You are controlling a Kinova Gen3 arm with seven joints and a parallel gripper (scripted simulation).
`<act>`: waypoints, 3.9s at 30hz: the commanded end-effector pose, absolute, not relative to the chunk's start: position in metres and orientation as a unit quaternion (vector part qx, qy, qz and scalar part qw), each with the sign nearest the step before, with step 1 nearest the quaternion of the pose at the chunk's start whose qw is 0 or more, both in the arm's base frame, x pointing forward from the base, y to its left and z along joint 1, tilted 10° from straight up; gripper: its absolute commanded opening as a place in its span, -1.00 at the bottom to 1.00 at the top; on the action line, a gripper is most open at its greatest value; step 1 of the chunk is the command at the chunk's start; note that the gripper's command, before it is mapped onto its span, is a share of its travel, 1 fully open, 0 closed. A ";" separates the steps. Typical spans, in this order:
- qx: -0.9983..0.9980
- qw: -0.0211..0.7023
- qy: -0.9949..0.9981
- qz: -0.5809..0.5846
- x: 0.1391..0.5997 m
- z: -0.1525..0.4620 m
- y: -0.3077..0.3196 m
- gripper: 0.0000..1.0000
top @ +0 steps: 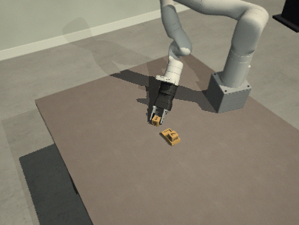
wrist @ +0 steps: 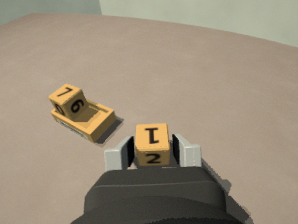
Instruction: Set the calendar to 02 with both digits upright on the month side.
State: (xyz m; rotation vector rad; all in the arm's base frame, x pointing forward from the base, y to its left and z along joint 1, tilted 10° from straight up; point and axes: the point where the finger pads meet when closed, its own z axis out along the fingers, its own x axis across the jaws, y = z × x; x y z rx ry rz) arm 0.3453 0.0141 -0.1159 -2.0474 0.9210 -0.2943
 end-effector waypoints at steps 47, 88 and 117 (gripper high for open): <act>-0.819 0.425 0.366 -0.121 0.347 -0.066 0.006 1.00; -0.867 0.315 0.379 -0.074 0.350 -0.045 0.003 1.00; -0.899 0.213 0.382 -0.024 0.348 -0.046 0.005 1.00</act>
